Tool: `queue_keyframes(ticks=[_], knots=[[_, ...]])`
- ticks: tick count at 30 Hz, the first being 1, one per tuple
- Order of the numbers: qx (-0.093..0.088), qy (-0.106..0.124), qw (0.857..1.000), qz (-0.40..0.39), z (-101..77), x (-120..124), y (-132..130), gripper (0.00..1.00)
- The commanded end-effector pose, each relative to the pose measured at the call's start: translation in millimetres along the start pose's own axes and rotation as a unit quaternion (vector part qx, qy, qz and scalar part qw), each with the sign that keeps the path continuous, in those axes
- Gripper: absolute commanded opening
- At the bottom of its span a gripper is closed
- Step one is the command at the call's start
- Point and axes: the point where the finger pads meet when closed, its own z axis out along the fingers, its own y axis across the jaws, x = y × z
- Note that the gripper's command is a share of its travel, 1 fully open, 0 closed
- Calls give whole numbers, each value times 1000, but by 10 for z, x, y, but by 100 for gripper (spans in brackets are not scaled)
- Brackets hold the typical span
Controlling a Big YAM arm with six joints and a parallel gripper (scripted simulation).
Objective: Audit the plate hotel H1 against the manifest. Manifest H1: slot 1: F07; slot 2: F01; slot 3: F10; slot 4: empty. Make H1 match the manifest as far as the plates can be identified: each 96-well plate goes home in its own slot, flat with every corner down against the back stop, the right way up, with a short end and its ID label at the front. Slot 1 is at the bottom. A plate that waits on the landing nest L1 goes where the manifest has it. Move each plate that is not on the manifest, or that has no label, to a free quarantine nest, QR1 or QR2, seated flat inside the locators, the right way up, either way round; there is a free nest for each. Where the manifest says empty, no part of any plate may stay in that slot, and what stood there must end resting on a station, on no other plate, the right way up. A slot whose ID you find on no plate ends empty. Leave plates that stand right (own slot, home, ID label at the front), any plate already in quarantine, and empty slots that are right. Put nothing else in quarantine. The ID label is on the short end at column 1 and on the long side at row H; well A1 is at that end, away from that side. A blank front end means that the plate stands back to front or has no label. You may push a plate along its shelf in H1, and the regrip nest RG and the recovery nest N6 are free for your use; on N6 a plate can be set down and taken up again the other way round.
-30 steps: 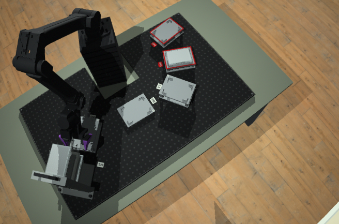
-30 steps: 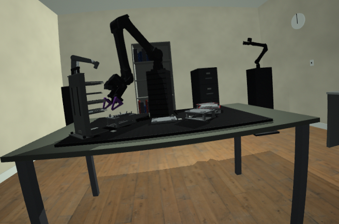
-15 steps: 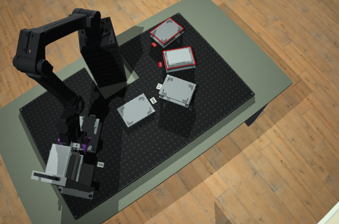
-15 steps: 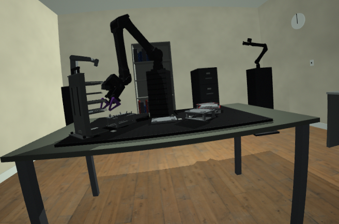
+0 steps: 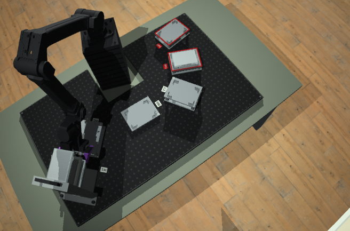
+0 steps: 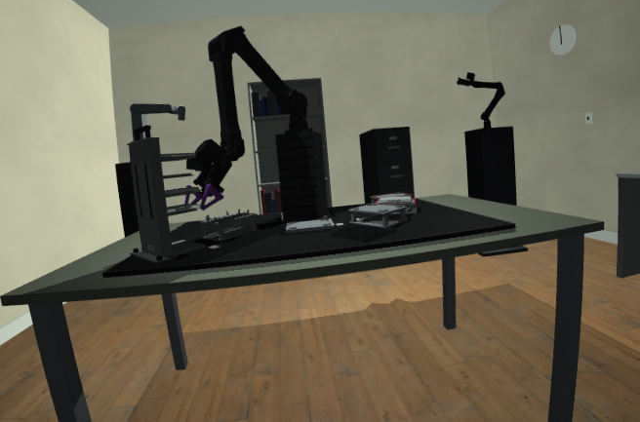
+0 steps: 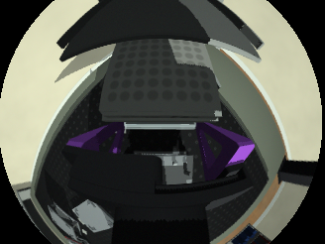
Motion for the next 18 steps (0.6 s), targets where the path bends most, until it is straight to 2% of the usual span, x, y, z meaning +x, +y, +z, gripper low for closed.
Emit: queue_keyframes(ticks=[1, 3, 4, 8, 9, 18], knots=[[-1, -25, 1000, 2, 12, -339, 42, 100], [1, -22, 1000, 4, -3, -305, 8, 100], [1, -18, 1000, 0, 11, -202, -4, 100], [1, -18, 1000, 0, 11, -202, -4, 100], [1, -18, 1000, 0, 11, -202, -4, 86], [1, -18, 1000, 0, 11, -202, -4, 86]])
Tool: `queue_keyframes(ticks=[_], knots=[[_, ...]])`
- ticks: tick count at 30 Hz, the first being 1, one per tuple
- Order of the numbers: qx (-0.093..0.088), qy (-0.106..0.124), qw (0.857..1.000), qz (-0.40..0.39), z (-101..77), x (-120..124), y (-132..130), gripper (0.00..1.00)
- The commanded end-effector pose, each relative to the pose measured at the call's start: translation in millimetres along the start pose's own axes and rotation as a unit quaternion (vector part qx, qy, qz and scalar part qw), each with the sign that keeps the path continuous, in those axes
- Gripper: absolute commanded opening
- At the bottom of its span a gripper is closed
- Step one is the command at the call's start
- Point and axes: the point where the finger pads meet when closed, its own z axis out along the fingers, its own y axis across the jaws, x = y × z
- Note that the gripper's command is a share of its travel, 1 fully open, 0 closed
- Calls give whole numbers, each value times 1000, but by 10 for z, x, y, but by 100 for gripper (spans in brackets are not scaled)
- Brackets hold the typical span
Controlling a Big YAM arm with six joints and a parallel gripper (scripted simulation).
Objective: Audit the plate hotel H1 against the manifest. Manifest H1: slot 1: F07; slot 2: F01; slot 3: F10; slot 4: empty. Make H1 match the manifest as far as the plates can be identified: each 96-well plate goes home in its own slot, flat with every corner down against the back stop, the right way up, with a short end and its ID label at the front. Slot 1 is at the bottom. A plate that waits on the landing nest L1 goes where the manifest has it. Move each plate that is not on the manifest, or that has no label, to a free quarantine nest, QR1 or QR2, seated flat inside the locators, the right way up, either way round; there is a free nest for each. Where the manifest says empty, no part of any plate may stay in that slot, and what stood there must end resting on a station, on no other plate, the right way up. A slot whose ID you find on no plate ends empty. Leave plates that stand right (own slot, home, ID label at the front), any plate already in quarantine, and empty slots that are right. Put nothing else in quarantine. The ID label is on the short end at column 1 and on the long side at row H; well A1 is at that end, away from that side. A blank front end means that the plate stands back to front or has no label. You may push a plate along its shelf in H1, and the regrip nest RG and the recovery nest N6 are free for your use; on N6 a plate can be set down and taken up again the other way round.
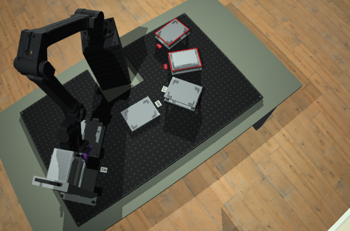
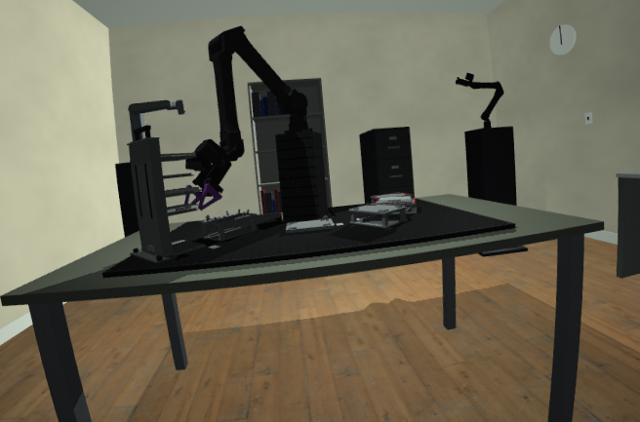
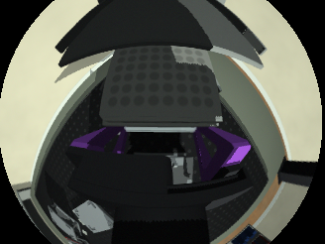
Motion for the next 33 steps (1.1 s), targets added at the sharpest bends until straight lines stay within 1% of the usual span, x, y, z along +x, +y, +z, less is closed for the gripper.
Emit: queue_keyframes(ticks=[1, 14, 15, 22, 24, 33], knots=[[2, -17, 1000, 1, -8, -173, -9, 86], [2, -17, 1000, 1, -8, -173, -9, 86], [1, -17, 1000, 5, -40, -245, 3, 86], [1, -14, 1000, 5, -69, -224, 7, 86], [2, -20, 1000, 5, -51, -274, 1, 86], [2, -21, 1000, 5, -48, -280, 1, 86]])
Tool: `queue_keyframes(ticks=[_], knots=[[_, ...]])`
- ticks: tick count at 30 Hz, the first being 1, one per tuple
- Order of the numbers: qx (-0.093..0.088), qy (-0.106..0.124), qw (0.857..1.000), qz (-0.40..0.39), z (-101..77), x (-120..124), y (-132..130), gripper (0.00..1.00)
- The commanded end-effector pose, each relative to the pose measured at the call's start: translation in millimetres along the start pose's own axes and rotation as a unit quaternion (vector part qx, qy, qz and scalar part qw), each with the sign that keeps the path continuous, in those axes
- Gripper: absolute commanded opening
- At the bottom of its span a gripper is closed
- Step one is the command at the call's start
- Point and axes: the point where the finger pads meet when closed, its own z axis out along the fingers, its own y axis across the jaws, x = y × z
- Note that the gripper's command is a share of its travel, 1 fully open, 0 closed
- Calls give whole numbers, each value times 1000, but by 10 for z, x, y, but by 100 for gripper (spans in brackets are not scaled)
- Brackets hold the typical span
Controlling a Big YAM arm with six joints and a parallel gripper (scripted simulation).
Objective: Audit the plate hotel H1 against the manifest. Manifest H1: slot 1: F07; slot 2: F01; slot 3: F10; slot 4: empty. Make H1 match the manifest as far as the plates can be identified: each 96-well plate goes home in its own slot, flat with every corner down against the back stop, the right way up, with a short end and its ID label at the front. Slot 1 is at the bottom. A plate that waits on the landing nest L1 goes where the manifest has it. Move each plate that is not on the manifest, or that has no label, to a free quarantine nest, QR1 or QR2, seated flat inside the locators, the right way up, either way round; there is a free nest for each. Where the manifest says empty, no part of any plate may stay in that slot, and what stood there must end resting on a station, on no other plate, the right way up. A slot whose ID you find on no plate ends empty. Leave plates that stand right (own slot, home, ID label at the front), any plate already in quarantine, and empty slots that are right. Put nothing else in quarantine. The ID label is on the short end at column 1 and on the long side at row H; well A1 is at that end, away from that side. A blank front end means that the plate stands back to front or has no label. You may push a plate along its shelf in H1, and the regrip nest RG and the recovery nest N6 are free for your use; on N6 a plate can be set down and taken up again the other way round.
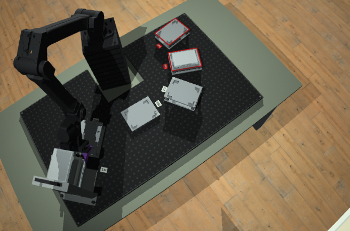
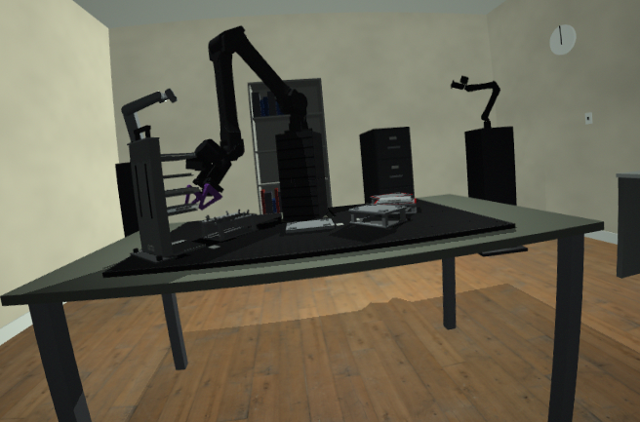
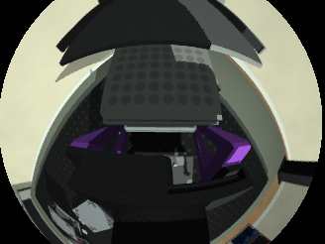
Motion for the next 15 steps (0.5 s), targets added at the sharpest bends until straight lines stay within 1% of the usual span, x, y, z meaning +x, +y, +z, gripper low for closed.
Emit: queue_keyframes(ticks=[1, 13, 15], knots=[[2, -23, 1000, 5, -38, -287, -1, 86], [2, -23, 1000, 5, -38, -287, -1, 86], [3, -32, 999, 5, -81, -288, -10, 86]])
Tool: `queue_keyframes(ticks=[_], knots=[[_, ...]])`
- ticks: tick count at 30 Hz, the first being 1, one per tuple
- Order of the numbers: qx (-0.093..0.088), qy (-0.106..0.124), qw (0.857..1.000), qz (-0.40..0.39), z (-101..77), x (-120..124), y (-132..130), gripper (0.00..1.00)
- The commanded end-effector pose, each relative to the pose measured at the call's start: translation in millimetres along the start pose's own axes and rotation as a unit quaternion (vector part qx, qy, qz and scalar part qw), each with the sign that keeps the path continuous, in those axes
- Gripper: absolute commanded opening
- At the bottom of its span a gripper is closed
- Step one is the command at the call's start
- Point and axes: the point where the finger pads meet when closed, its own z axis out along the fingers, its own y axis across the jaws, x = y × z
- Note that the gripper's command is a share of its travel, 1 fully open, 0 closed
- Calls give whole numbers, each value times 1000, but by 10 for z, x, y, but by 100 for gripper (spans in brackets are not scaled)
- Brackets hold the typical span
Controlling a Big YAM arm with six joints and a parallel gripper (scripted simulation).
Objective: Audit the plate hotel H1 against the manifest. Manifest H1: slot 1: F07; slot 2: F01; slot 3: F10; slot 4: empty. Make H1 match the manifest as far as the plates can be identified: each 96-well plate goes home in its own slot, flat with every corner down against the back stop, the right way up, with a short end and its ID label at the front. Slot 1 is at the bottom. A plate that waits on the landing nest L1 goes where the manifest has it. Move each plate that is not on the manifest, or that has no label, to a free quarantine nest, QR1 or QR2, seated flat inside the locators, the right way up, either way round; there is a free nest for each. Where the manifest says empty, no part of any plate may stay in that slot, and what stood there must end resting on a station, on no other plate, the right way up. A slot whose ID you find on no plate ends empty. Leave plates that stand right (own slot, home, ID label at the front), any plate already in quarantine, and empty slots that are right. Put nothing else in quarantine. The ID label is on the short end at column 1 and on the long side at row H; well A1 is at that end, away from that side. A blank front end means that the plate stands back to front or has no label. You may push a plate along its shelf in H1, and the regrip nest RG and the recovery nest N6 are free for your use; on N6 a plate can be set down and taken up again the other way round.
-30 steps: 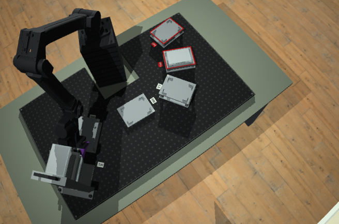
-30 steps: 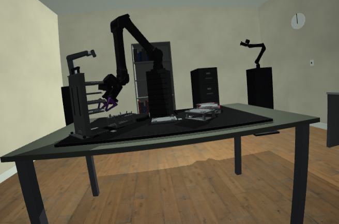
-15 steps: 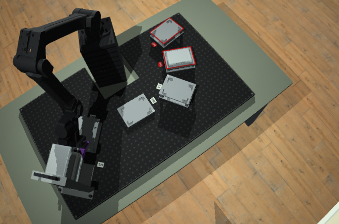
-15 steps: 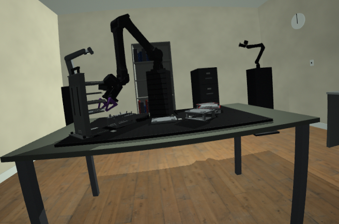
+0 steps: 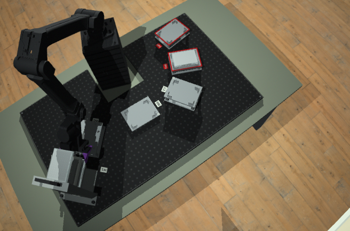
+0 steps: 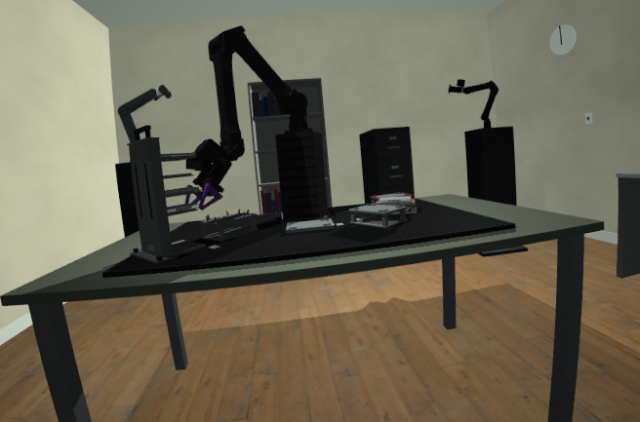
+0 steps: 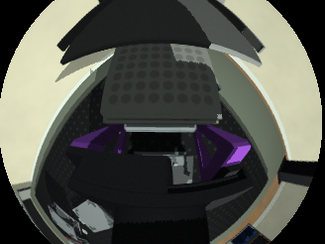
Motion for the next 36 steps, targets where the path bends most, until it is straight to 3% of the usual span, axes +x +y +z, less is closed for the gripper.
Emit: queue_keyframes(ticks=[1, 22, 36], knots=[[3, -32, 999, 5, -85, -282, -16, 86], [4, -34, 999, 2, -227, -130, -47, 86], [4, -13, 1000, -1, -343, 236, -50, 86]])
